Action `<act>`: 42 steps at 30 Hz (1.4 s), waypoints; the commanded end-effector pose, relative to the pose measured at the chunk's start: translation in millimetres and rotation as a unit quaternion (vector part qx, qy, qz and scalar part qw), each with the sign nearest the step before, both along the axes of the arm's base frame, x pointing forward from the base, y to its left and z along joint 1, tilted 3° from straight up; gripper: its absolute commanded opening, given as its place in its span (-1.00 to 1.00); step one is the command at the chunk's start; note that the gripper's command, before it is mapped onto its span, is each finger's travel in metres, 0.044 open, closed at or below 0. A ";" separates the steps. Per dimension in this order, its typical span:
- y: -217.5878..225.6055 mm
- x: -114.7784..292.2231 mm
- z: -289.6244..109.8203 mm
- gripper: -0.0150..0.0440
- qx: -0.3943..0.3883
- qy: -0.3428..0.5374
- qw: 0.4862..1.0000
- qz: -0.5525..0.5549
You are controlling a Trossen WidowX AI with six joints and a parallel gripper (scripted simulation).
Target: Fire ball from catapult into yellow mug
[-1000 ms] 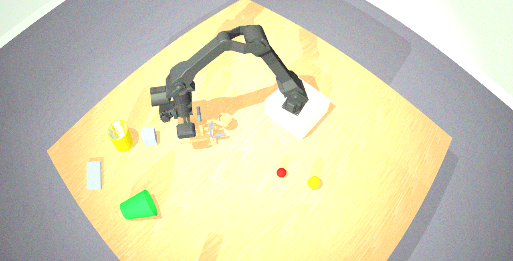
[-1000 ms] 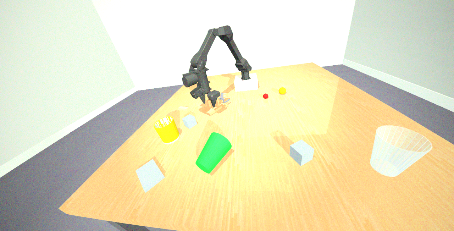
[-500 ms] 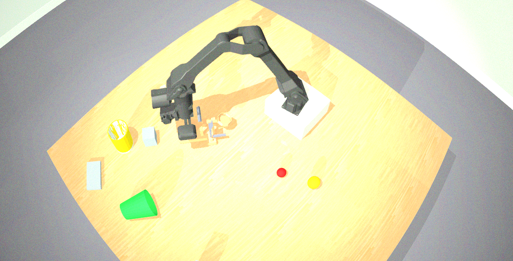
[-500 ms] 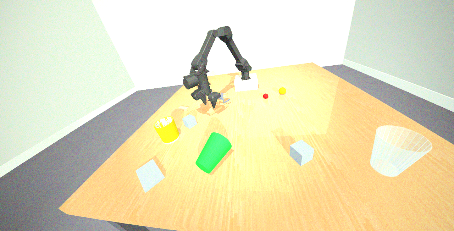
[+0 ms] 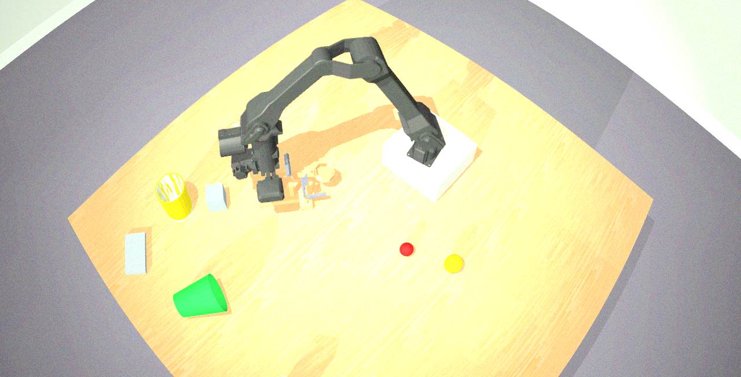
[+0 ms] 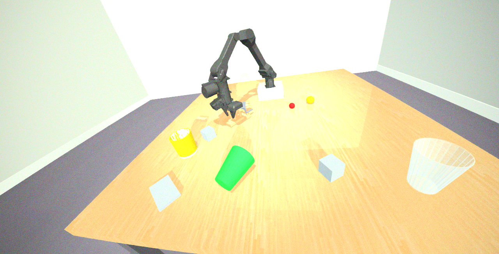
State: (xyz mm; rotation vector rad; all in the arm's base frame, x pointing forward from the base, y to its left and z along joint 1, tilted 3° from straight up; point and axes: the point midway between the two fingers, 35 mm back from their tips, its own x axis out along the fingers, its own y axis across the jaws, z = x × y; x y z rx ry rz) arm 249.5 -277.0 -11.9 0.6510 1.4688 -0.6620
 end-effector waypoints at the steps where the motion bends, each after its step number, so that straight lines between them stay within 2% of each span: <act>1: -0.9 0.8 23.9 -0.38 0.000 0.000 1.000 0.000; 3: -0.4 0.6 46.4 -0.49 0.000 0.000 1.000 0.000; 7: -0.2 0.5 49.2 -0.49 0.000 0.000 1.000 0.000; 42: 0.6 0.7 2.3 -0.49 0.001 0.001 1.000 0.001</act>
